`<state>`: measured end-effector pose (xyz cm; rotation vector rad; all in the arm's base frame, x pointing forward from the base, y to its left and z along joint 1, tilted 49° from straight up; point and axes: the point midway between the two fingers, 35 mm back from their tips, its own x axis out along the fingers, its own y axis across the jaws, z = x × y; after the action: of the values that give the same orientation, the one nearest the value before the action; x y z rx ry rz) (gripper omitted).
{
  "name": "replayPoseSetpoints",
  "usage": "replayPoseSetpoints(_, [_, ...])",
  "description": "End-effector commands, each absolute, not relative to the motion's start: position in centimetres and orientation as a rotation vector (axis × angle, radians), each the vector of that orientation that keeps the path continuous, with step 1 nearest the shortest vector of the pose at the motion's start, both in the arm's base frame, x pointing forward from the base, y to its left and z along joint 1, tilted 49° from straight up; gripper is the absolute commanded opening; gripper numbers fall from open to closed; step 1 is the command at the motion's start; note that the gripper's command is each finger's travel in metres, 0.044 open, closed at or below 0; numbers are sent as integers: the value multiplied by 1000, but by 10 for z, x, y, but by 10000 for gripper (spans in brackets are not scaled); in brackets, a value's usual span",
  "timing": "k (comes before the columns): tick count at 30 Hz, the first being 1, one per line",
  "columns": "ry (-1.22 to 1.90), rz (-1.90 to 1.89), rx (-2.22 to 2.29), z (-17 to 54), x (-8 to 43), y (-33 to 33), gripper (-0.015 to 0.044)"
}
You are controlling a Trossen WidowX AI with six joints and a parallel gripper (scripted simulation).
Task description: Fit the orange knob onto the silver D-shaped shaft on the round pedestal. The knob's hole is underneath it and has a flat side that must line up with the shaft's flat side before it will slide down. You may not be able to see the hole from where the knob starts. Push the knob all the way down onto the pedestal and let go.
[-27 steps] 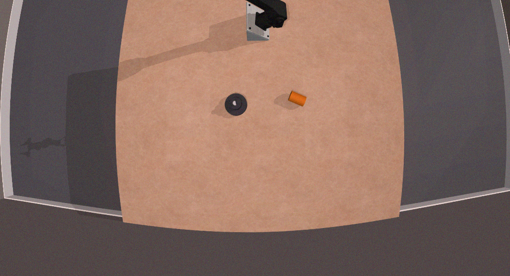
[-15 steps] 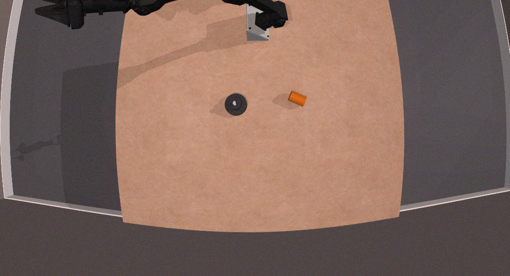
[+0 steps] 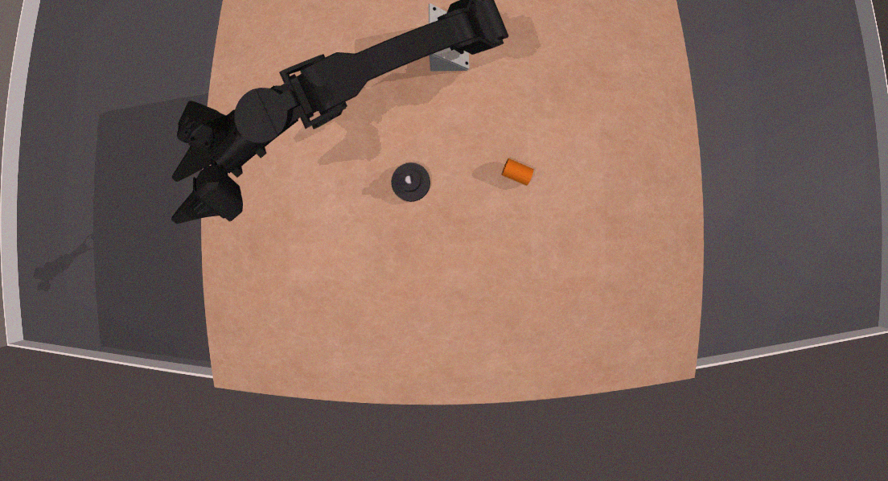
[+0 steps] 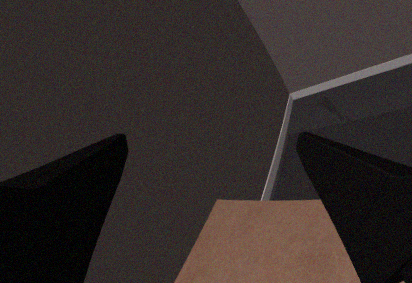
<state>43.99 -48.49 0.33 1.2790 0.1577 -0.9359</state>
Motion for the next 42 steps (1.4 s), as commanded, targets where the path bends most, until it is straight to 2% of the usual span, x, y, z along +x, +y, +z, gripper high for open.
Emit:
replayPoseSetpoints(1, [317, -895, 1392, 10, 469, -416, 440])
replayPoseSetpoints(7, [588, -862, 1525, 21, 490, -302, 440])
replayPoseSetpoints(14, [903, -878, 1643, 48, 481, -170, 440])
replayPoseSetpoints(20, [1175, -954, 1693, 78, 443, -65, 440])
replayPoseSetpoints(27, [1480, -1126, 1668, 120, 368, 38, 440])
replayPoseSetpoints(32, [1648, -1284, 1598, 151, 307, 87, 440])
replayPoseSetpoints(42, [1652, -1287, 1596, 145, 310, 99, 440])
